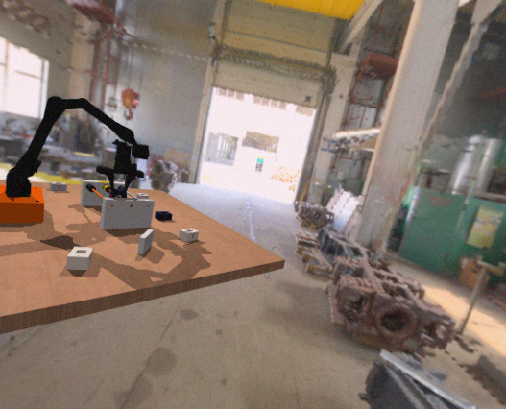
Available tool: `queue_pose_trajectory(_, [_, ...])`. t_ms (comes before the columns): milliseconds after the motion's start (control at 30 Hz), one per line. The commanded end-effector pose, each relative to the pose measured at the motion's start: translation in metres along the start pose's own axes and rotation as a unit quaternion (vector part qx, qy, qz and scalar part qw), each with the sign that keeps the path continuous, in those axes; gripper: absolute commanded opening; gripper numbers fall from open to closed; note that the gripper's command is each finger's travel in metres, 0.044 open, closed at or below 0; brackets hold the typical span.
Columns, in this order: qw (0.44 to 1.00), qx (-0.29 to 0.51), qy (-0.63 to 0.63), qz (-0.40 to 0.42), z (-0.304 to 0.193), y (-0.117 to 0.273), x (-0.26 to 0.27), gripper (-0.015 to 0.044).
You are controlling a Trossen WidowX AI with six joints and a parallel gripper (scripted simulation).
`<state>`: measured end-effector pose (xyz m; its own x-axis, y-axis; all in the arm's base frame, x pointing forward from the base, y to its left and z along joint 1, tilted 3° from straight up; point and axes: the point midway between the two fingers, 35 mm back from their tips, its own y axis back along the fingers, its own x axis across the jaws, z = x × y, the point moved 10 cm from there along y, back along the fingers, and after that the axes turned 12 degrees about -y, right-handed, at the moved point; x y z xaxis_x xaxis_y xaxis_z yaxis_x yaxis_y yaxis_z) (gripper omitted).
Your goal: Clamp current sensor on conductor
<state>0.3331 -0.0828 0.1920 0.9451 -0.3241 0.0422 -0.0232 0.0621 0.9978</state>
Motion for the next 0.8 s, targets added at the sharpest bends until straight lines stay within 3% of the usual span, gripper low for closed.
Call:
queue_pose_trajectory(0, [1.0, 0.0, 0.0, 0.0, 0.0, 0.0005, -0.0002, 0.0])
queue_pose_trajectory(400, [1.0, 0.0, 0.0, 0.0, 0.0, 0.0005, -0.0002, 0.0])
queue_pose_trajectory(767, [1.0, 0.0, 0.0, 0.0, 0.0, 0.0005, -0.0002, 0.0289])
